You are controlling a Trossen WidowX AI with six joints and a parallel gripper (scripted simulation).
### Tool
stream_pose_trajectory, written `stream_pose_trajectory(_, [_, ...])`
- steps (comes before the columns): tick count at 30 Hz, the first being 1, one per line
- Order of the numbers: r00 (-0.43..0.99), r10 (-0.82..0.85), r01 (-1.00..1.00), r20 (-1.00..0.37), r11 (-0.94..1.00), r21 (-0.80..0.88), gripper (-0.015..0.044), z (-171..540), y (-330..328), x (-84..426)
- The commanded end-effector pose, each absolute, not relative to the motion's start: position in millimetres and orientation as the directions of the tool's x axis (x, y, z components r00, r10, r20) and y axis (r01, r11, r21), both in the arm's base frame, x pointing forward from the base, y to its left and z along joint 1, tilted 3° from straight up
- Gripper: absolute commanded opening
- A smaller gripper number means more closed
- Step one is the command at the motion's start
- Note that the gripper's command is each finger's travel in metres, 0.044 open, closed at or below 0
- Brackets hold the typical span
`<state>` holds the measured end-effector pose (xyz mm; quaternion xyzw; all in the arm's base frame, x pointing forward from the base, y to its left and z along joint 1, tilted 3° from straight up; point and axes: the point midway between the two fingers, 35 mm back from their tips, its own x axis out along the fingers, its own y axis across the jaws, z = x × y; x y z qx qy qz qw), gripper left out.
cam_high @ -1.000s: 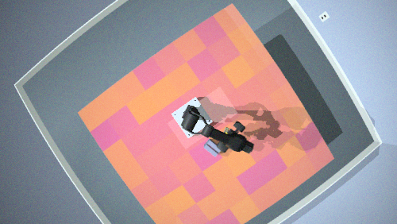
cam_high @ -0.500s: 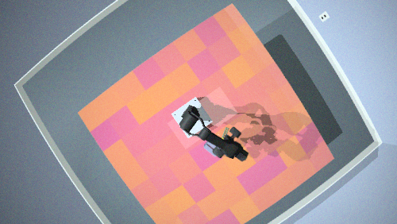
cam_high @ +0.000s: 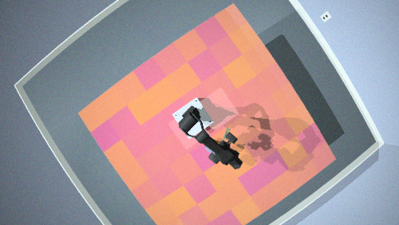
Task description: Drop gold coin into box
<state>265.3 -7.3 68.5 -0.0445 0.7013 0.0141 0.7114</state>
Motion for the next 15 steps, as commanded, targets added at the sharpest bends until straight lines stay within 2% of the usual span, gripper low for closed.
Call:
stream_pose_trajectory(1, [0.012,-0.047,-0.084,-0.999,0.995,-0.048,0.0000,69,-18,263])
stream_pose_trajectory(15, [0.011,-0.052,-0.085,-0.999,0.995,-0.052,0.0000,70,-54,257])
